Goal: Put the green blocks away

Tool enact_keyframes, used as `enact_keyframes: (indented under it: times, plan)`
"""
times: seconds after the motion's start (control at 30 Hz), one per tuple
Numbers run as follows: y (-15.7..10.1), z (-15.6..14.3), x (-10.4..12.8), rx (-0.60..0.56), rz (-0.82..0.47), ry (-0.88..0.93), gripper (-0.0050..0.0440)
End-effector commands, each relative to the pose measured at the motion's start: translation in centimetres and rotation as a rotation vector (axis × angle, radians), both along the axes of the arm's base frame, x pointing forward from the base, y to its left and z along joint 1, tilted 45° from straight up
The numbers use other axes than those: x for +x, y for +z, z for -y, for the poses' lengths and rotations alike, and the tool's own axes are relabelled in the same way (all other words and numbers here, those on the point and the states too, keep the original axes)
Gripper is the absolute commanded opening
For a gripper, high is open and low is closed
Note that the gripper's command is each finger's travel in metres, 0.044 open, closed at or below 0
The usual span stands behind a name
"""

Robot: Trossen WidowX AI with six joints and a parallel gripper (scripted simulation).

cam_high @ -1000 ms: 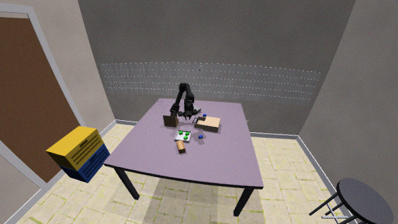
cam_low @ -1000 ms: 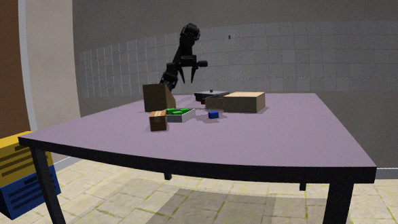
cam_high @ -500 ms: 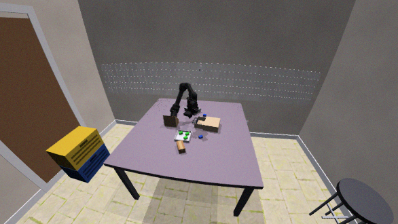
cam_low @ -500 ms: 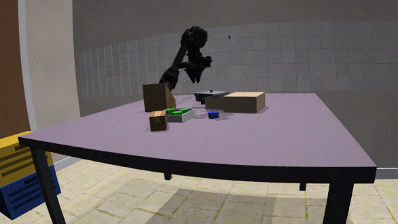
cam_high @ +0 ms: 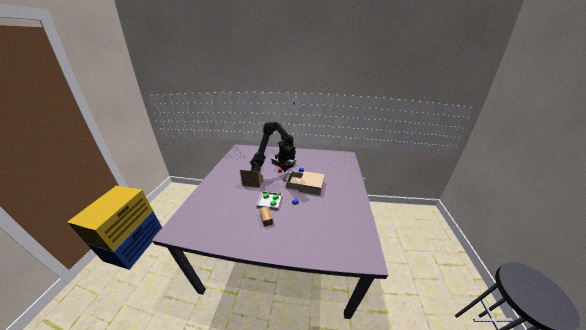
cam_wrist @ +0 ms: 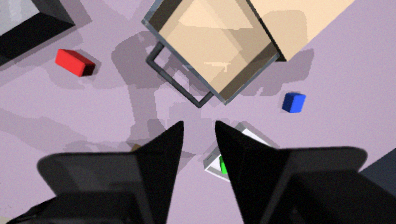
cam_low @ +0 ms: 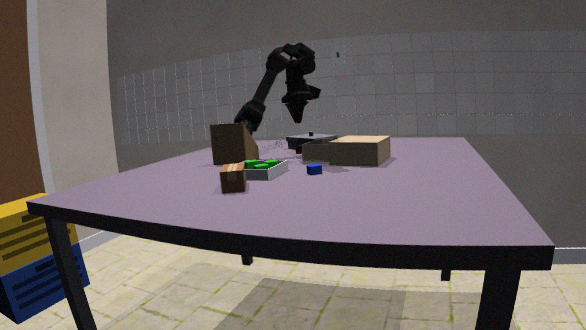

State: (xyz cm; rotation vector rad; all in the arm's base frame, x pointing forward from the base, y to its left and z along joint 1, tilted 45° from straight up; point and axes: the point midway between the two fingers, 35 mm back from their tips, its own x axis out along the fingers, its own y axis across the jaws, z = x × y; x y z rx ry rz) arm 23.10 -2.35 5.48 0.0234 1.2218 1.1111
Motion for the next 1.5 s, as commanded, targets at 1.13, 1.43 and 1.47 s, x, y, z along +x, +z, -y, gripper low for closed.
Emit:
enact_keyframes:
  times: [1.13, 1.43, 1.47]
  plan:
    - [-1.2, -6.3, -0.8, 0.097, 0.556, 0.595, 0.0148]
    - [-2.9, -8.0, -1.1, 0.097, 0.556, 0.595, 0.0148]
    - [-3.1, -8.2, -1.1, 0.097, 0.556, 0.595, 0.0148]
